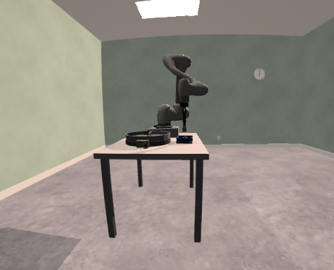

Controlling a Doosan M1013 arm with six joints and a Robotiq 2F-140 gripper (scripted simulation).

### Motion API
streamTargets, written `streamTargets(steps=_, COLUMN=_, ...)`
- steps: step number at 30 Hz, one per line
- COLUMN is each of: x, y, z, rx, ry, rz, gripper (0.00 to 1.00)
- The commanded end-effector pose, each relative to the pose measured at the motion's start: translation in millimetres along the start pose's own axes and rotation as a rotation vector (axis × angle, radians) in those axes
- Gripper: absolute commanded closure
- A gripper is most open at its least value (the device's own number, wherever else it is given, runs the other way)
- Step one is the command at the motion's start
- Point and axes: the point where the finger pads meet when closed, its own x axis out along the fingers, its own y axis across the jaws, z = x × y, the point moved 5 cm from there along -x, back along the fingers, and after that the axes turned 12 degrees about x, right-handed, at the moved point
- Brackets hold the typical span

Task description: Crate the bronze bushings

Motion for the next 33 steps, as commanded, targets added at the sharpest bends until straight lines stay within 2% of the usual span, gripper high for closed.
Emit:
streamTargets(steps=1, x=9.9, y=0.1, z=-0.1, rx=0.0, ry=0.0, rz=0.0, gripper=1.0)
streamTargets(steps=6, x=37.6, y=0.2, z=-0.2, rx=0.0, ry=0.0, rz=0.0, gripper=1.0)
streamTargets(steps=10, x=49.3, y=0.2, z=-0.2, rx=0.0, ry=0.0, rz=0.0, gripper=1.0)
streamTargets(steps=33, x=50.8, y=0.2, z=-0.2, rx=0.0, ry=0.0, rz=0.0, gripper=1.0)
